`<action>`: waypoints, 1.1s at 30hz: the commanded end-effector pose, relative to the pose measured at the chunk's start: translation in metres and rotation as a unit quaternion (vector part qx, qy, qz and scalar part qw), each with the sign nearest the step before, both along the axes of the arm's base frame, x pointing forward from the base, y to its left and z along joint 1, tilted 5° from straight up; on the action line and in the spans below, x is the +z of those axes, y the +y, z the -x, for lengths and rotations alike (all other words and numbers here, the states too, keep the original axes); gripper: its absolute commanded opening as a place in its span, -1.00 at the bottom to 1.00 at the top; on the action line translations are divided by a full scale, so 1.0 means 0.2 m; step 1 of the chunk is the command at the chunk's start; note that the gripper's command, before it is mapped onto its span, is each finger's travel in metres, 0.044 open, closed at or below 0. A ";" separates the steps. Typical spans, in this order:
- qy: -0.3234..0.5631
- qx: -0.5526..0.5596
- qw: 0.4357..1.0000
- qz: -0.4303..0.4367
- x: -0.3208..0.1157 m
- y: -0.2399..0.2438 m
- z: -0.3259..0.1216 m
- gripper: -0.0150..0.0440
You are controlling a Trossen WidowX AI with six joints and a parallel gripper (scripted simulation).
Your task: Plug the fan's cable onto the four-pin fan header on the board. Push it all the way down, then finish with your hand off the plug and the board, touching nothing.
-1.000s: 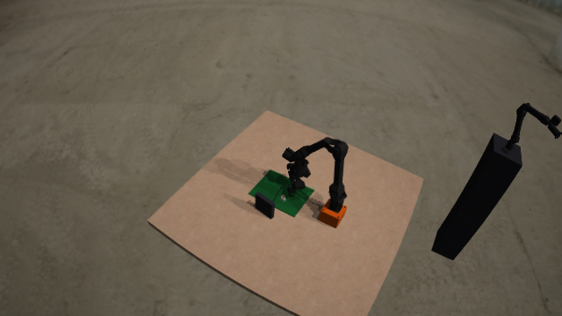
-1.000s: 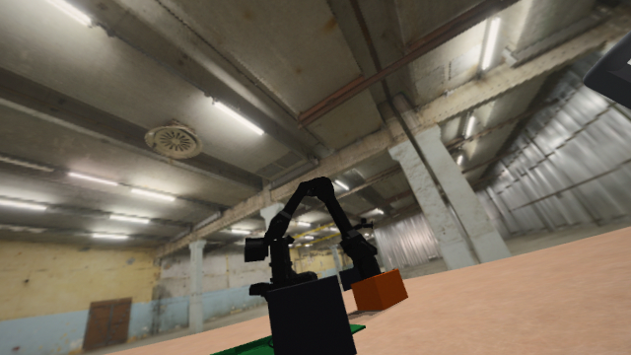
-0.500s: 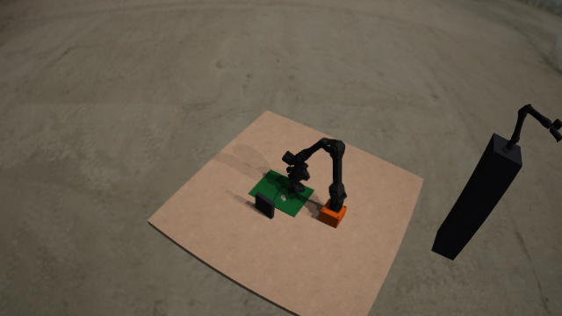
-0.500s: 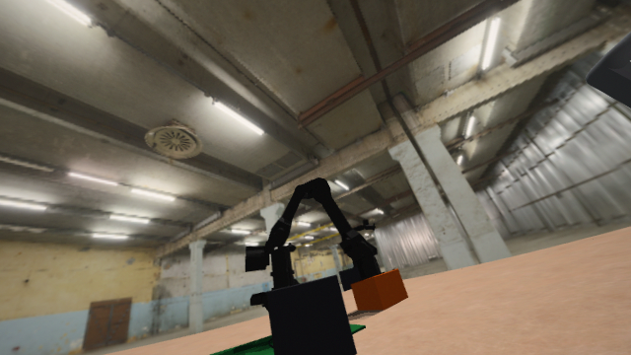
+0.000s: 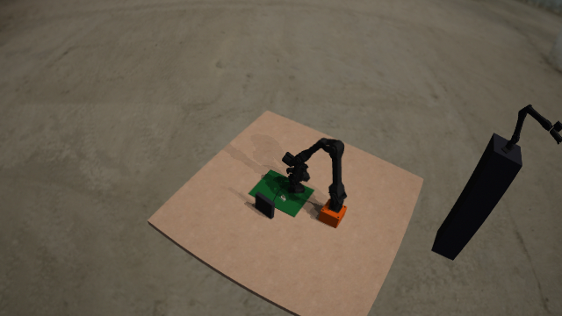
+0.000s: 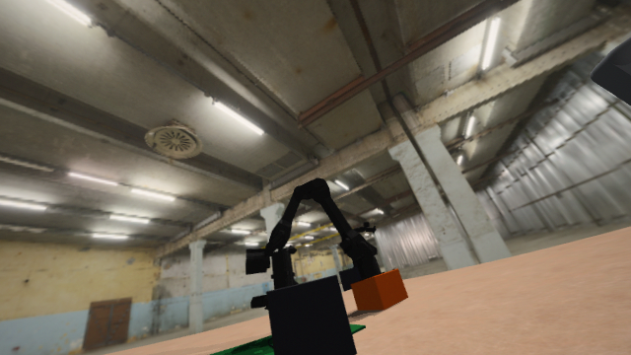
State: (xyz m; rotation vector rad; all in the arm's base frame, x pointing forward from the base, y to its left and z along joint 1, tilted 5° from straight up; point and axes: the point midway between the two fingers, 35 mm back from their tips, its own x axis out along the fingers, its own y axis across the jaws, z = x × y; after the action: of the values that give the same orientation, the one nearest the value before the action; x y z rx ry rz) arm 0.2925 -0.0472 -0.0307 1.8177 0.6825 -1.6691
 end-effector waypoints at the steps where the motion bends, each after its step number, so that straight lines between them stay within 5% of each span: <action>1: 0.000 0.000 1.000 0.000 0.00 0.00 0.00 -0.36; 5: 0.000 0.000 1.000 0.000 0.00 0.00 0.00 -0.49; 33: 0.001 0.027 1.000 0.005 0.36 0.03 0.01 -0.49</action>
State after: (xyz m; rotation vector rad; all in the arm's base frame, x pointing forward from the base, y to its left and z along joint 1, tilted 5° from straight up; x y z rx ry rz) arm 0.2905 -0.0406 0.0388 1.8071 0.6954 -1.6579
